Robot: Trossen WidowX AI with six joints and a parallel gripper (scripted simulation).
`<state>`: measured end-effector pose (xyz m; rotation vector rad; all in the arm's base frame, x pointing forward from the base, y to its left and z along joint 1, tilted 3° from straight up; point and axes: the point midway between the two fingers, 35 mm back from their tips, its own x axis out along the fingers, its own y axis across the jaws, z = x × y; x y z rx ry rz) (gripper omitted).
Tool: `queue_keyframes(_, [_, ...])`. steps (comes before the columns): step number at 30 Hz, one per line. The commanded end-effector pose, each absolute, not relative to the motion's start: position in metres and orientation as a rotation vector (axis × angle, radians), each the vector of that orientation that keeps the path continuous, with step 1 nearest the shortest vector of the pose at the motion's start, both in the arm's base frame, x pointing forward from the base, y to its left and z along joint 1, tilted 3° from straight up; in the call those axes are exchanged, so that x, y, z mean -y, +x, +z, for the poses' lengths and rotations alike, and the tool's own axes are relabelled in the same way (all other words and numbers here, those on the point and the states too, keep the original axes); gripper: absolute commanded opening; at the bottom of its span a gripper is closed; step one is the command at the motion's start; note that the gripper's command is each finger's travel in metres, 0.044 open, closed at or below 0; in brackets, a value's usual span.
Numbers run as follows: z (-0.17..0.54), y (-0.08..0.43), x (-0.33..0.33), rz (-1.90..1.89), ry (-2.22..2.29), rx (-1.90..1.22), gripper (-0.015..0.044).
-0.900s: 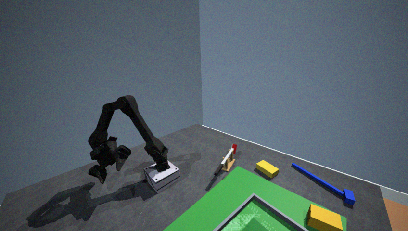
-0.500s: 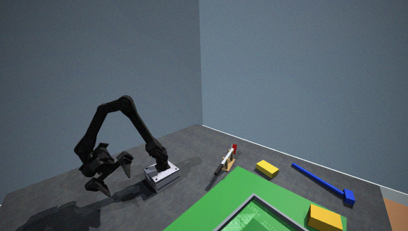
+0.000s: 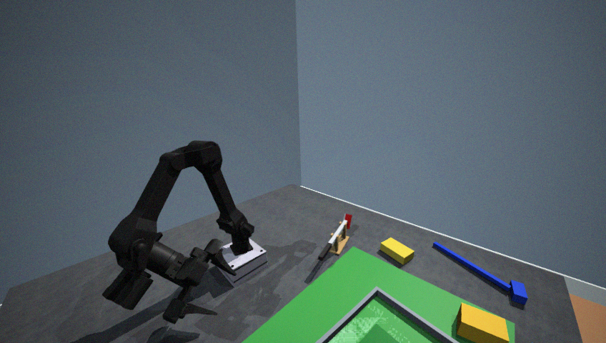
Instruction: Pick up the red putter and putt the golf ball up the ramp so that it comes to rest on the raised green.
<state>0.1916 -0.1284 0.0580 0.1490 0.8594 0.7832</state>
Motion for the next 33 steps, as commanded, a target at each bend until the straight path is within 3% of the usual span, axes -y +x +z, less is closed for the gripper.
queue_keyframes(1, [0.056,0.218,0.093,0.950,-0.031,-0.941,0.0440])
queue_keyframes(18, [0.061,0.256,-0.072,1.441,-0.731,-0.962,0.0440])
queue_keyframes(33, [0.078,0.194,-0.218,1.691,-1.245,-0.759,0.0440])
